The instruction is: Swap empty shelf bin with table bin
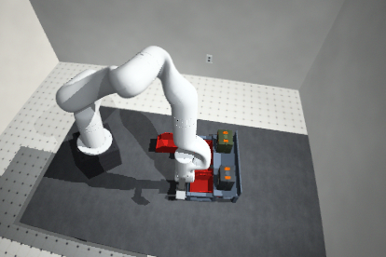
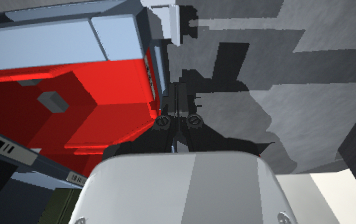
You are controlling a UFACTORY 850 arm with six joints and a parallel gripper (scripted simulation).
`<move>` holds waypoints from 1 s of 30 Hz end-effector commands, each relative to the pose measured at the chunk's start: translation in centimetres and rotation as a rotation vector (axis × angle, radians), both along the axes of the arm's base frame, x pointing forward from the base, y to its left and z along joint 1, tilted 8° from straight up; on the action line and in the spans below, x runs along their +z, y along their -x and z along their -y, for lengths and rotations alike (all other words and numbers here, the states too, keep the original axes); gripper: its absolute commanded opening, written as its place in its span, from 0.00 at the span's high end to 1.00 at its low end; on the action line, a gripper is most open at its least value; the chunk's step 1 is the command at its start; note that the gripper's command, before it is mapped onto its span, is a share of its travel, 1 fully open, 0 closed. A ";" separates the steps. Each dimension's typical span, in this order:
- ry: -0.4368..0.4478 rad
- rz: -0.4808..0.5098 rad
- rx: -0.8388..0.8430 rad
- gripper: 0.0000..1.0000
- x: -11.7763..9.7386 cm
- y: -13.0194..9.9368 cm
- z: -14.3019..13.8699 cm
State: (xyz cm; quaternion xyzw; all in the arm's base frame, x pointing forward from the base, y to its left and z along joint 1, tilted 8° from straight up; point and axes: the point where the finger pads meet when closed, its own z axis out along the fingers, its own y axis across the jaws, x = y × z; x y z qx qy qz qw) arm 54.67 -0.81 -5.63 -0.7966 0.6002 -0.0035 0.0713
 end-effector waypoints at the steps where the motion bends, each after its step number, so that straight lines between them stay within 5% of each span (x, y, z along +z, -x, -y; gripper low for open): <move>1: 0.000 0.002 0.000 1.00 0.8 0.0 0.1; 12: 0.000 0.002 0.000 1.00 5.6 0.4 0.6; 30: 0.000 0.002 0.000 1.00 5.8 0.4 0.6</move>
